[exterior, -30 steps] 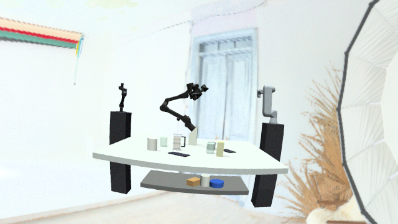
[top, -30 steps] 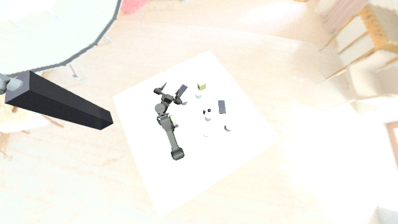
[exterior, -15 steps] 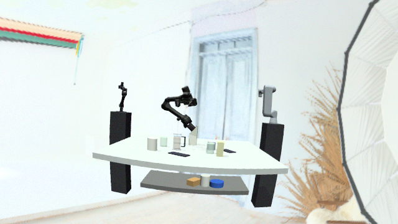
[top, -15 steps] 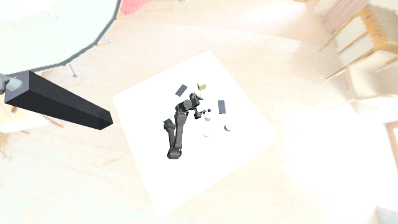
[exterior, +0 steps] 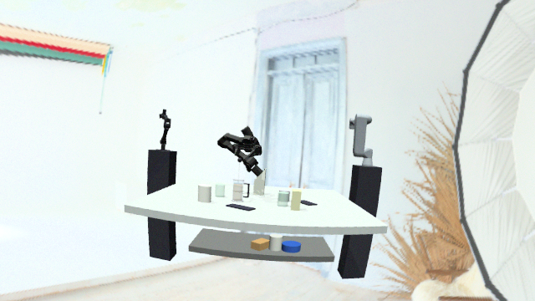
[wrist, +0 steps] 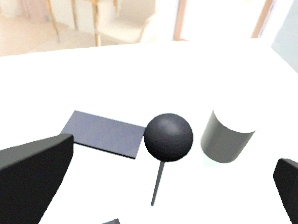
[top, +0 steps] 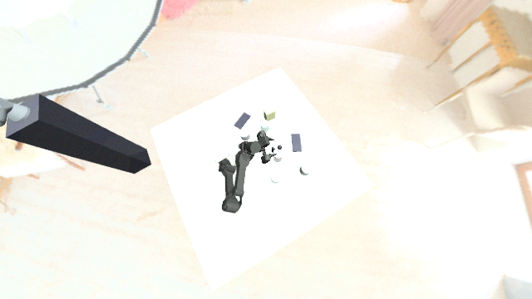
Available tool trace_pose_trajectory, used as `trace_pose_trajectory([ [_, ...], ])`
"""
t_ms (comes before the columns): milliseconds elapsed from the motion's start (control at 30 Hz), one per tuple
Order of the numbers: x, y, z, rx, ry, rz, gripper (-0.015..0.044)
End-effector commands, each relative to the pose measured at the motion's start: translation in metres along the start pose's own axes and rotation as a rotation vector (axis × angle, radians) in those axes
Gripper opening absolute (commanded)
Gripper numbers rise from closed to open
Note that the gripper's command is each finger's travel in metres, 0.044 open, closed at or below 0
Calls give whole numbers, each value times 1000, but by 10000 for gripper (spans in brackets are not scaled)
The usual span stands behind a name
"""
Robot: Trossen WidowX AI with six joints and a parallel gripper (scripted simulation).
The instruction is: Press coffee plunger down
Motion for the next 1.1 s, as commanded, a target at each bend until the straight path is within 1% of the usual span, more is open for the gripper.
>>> trace_pose_trajectory([
  [0,3,3,0,-7,-5,-4,440],
  [867,41,3,1,-7,-4,-6,440],
  [1067,41,3,1,-7,-4,-6,282],
])
Point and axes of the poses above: the point midway between the two fingers, 35 mm back from their tips, its own x axis out along the fingers, its own z axis across the jaws, y = z × x, the point moved 9 cm from there along -x, back along the fingers, and after that the axes turned 5 degrees about -x, right-handed, at the moved point
